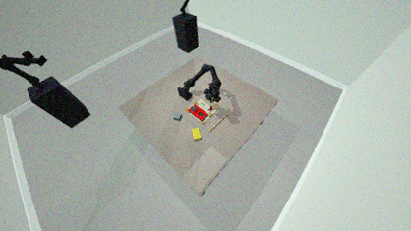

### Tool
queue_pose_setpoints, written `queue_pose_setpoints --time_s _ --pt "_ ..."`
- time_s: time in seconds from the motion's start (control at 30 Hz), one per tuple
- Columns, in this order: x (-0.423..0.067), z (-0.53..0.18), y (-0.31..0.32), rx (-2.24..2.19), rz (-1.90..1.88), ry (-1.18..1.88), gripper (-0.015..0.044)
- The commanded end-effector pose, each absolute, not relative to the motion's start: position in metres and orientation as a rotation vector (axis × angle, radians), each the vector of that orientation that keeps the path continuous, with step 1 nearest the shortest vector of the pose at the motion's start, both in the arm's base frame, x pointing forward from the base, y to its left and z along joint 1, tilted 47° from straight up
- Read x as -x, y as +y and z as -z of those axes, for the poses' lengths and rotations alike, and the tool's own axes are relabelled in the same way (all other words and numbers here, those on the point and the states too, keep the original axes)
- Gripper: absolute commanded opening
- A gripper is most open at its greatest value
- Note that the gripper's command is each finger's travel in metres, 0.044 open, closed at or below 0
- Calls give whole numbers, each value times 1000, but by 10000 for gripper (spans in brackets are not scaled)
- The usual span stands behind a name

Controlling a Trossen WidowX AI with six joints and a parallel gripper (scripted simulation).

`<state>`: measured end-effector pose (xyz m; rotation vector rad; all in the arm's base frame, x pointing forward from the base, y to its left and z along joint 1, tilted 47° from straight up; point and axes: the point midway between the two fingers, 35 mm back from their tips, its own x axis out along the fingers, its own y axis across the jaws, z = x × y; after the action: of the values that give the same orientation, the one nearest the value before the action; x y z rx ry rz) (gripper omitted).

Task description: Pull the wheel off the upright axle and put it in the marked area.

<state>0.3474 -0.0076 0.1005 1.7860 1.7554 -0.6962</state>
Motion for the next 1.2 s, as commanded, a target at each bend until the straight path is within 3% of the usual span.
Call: queue_pose_setpoints --time_s 0.0,0.63,1.17 --pt "-340 -112 0 -1792 696 1753 0" --pt "-302 -150 33 -1796 692 1756 0" --pt "-304 -126 59 -1794 693 1754 0"
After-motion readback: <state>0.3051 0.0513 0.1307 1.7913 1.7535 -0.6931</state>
